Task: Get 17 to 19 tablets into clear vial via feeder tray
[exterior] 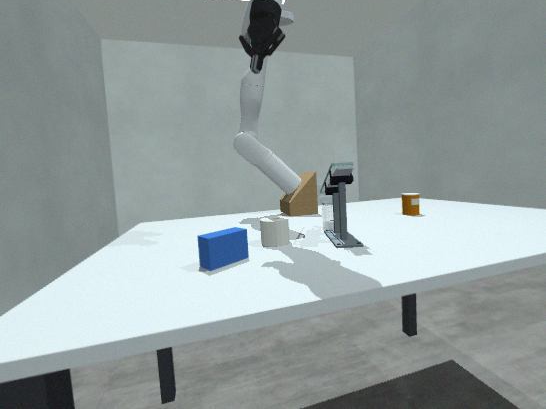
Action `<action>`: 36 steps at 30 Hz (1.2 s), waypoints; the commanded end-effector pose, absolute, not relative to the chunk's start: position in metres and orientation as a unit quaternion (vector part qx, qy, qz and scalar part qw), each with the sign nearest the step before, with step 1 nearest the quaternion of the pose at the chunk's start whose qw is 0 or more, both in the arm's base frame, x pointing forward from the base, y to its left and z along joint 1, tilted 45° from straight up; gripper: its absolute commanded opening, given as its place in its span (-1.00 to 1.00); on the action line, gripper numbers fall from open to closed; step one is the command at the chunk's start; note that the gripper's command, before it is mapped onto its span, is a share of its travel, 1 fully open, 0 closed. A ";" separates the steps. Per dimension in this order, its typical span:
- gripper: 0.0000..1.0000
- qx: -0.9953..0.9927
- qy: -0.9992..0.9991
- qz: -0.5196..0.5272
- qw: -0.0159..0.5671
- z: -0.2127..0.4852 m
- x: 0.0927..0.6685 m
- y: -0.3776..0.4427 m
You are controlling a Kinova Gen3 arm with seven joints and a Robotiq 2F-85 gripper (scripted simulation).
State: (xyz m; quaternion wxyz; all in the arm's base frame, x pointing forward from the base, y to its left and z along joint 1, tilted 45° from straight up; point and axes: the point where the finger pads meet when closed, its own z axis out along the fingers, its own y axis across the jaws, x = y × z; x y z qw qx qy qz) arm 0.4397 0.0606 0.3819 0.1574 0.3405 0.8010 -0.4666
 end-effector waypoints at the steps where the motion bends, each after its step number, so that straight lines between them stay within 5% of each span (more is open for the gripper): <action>1: -1.00 0.330 0.805 -0.468 0.152 0.373 0.450 0.061; 10: -1.00 0.330 0.805 -0.468 0.152 0.373 0.450 0.061; 22: -1.00 0.189 0.880 -0.429 0.069 0.249 0.548 0.074; 36: -1.00 0.138 0.911 -0.388 0.035 0.193 0.579 0.080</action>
